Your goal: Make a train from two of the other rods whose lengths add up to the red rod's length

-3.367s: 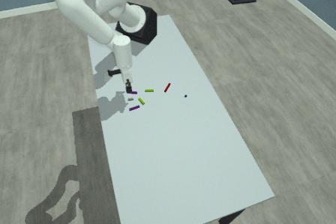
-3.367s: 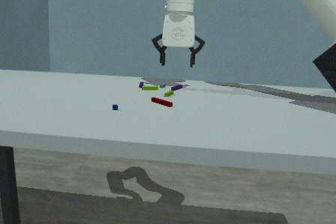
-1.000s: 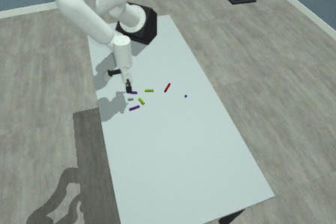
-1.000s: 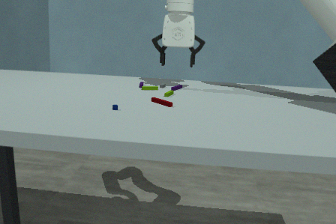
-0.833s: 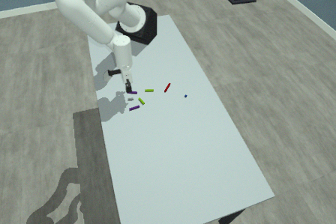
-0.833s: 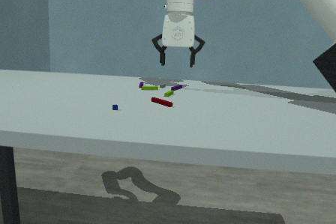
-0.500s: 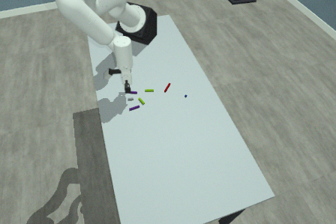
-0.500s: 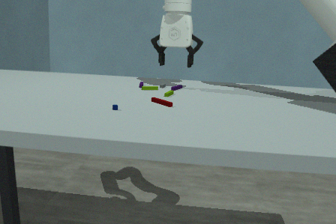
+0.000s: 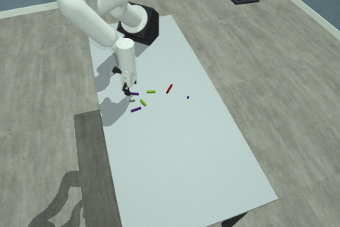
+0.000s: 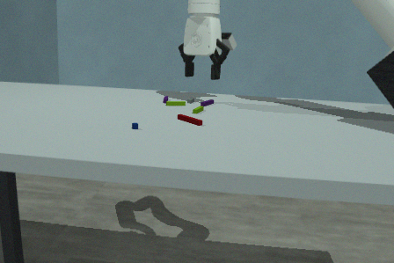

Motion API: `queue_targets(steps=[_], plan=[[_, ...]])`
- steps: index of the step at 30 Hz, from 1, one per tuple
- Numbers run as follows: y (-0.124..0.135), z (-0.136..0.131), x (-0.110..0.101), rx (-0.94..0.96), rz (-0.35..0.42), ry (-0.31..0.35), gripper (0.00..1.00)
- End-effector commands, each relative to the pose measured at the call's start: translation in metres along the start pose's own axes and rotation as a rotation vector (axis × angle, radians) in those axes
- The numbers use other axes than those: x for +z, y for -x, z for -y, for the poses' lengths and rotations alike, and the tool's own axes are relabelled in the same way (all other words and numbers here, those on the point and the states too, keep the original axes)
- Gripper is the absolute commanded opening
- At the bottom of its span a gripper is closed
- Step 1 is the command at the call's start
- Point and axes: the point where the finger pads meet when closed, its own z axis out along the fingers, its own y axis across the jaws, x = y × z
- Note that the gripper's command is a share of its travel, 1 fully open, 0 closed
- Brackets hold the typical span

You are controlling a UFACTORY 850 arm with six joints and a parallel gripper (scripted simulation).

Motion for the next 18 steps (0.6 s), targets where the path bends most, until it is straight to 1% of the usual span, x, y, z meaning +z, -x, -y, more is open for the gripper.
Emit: queue_targets(steps=[1, 3, 5, 6, 18], plan=[[0.004, 0.003, 0.000, 0.167, 0.009, -0.016, 1.00], [0.005, 0.004, 0.000, 0.222, 0.010, -0.016, 1.00], [0.005, 0.004, 0.000, 0.222, 0.010, -0.016, 1.00], [0.007, 0.005, 0.000, 0.300, 0.010, -0.016, 1.00], [0.015, 0.009, 0.001, 0.622, 0.013, -0.015, 1.00]])
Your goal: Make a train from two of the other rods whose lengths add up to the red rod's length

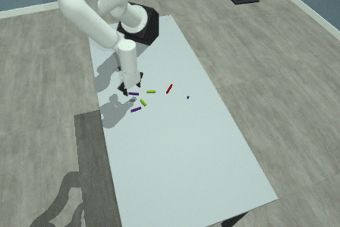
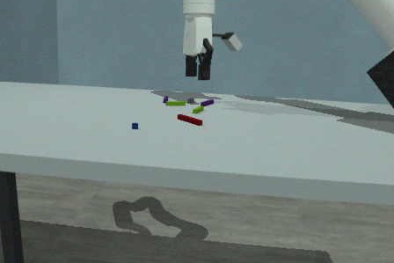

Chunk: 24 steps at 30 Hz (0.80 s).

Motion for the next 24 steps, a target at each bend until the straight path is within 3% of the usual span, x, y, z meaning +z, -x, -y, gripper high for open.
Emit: queue_targets(steps=[1, 24], plan=[[0.005, 0.000, 0.000, 0.167, 0.017, -0.011, 1.00], [0.022, 0.001, 0.000, 0.773, 0.020, -0.006, 1.00]])
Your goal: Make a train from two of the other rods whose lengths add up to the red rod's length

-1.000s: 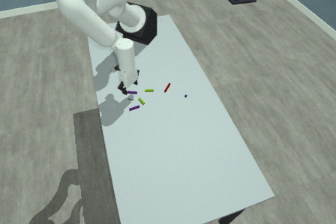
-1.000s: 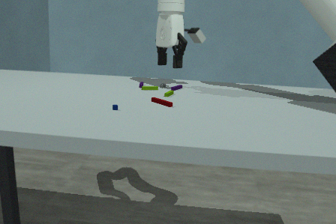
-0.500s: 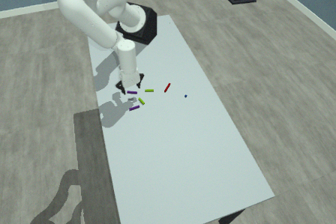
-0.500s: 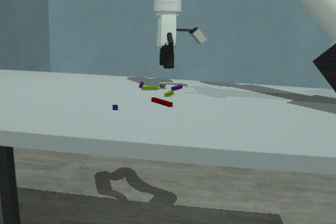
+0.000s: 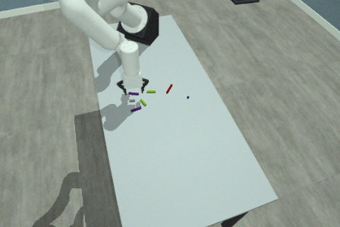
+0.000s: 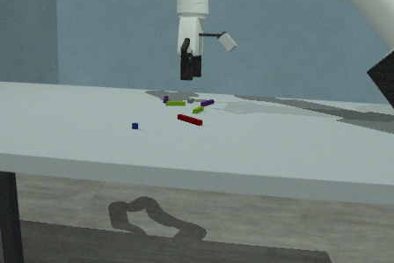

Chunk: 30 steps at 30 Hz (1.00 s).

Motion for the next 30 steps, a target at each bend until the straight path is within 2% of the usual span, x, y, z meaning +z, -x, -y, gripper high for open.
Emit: queue_targets(steps=[1, 30], plan=[[0.004, -0.003, 0.000, 0.167, 0.021, 0.001, 1.00], [0.021, -0.016, 0.000, 0.927, 0.018, 0.010, 1.00]])
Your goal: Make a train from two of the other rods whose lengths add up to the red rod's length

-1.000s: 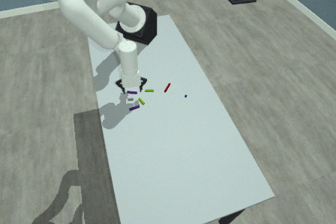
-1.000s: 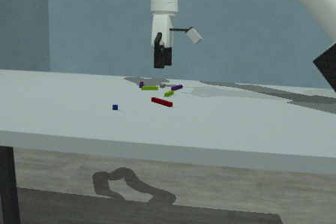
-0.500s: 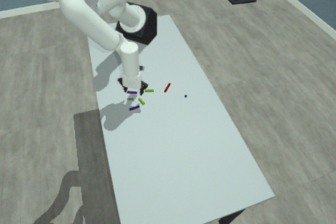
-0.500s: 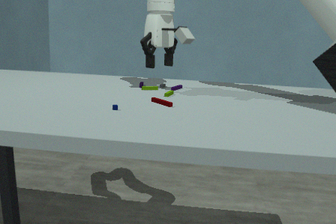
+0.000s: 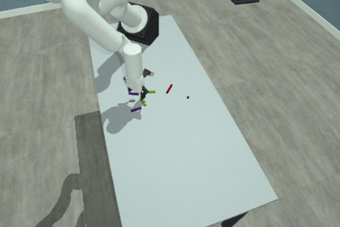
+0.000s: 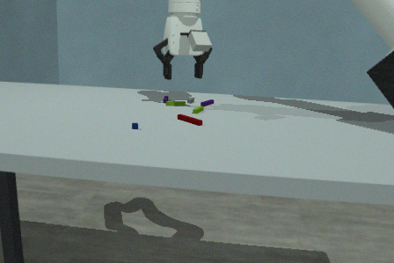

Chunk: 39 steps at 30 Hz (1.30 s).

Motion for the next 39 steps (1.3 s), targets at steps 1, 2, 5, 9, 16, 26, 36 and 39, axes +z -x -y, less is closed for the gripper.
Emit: queue_targets(steps=[1, 2, 5, 9, 16, 26, 36, 39], plan=[[0.000, -0.003, 0.000, 0.111, 0.014, 0.015, 1.00], [0.001, -0.005, 0.000, 0.172, 0.013, 0.015, 1.00], [0.001, -0.007, 0.000, 0.259, 0.012, 0.016, 1.00], [0.001, -0.010, 0.000, 0.370, 0.011, 0.017, 1.00], [0.001, -0.016, -0.001, 0.555, 0.009, 0.018, 1.00], [0.001, -0.017, -0.001, 0.618, 0.008, 0.018, 1.00], [0.001, -0.017, -0.001, 0.618, 0.008, 0.018, 1.00], [0.001, -0.017, -0.001, 0.618, 0.008, 0.018, 1.00]])
